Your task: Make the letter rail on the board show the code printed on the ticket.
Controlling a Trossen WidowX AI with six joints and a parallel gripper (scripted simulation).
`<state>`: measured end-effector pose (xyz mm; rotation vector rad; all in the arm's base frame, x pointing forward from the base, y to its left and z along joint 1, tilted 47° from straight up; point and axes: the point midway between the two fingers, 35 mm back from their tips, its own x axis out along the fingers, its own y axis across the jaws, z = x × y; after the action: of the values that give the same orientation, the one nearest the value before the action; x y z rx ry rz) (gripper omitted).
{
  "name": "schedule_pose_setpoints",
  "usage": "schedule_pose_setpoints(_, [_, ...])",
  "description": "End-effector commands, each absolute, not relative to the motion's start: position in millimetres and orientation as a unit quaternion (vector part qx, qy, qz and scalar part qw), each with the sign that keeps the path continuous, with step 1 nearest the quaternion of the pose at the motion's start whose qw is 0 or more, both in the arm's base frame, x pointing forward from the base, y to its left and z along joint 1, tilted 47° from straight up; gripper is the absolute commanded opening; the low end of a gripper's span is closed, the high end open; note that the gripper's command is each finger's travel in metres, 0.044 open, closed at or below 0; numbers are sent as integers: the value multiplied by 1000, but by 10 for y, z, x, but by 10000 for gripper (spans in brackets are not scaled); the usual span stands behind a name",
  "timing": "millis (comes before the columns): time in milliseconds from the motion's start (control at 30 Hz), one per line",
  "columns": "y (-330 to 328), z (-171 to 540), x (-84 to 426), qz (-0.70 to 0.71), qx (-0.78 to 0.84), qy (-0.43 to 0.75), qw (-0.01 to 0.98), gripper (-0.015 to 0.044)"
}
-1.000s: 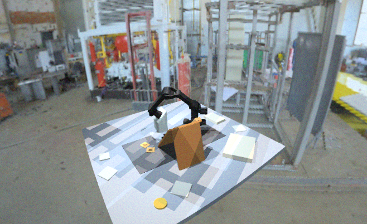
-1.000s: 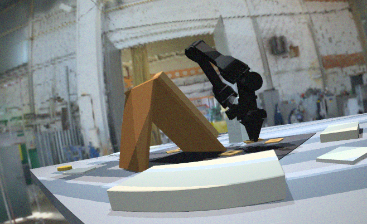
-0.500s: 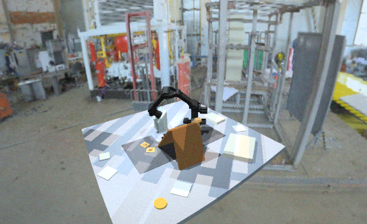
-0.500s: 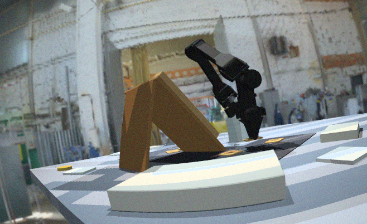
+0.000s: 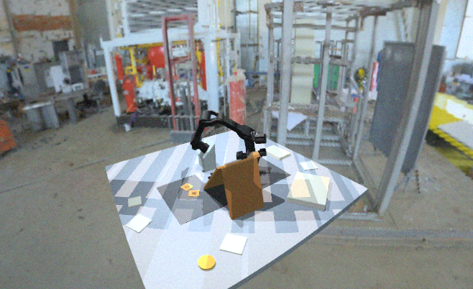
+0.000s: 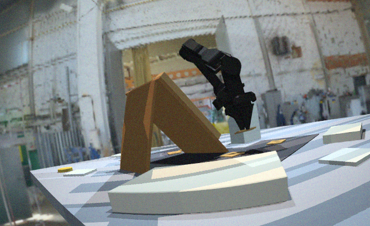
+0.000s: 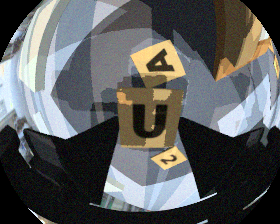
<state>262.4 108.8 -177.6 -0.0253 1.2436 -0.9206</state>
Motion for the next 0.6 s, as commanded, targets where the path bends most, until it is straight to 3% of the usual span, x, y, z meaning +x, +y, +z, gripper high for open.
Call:
schedule_pose_setpoints(0, [1118,-1660,2678,-392,-12,573,720,0])
schedule_pose_setpoints(567, [1324,-1124,2965,-277,-16,594,756,0])
